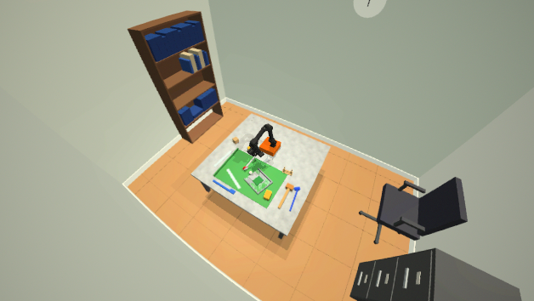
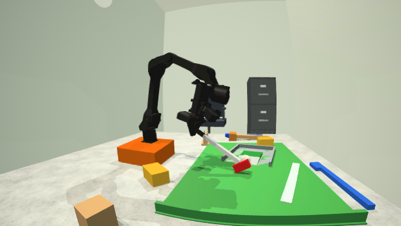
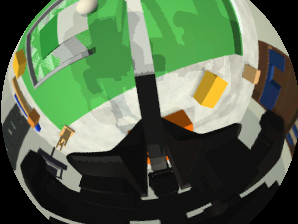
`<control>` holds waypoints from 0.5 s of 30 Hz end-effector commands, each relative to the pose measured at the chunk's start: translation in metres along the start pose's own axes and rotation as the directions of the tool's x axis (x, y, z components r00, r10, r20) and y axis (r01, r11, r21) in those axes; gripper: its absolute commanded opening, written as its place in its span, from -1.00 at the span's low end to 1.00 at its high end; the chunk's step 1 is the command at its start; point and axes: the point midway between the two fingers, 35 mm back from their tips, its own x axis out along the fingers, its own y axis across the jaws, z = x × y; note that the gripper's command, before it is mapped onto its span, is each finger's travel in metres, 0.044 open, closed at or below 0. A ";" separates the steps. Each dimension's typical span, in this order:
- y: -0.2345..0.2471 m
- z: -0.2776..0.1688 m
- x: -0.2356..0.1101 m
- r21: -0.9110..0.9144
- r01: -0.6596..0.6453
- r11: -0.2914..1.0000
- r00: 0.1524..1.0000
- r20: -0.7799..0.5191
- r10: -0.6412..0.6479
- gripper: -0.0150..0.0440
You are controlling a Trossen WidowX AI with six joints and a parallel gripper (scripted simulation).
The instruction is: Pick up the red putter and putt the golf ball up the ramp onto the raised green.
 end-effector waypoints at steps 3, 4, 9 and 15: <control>0.002 -0.004 -0.012 0.018 -0.004 1.000 1.000 0.004 0.003 -0.49; 0.002 -0.005 -0.016 0.018 -0.004 1.000 1.000 0.004 0.003 -0.49; 0.002 -0.011 -0.041 0.018 -0.004 1.000 1.000 0.004 0.004 -0.49; 0.002 -0.017 -0.058 0.018 -0.004 1.000 1.000 0.004 0.004 -0.49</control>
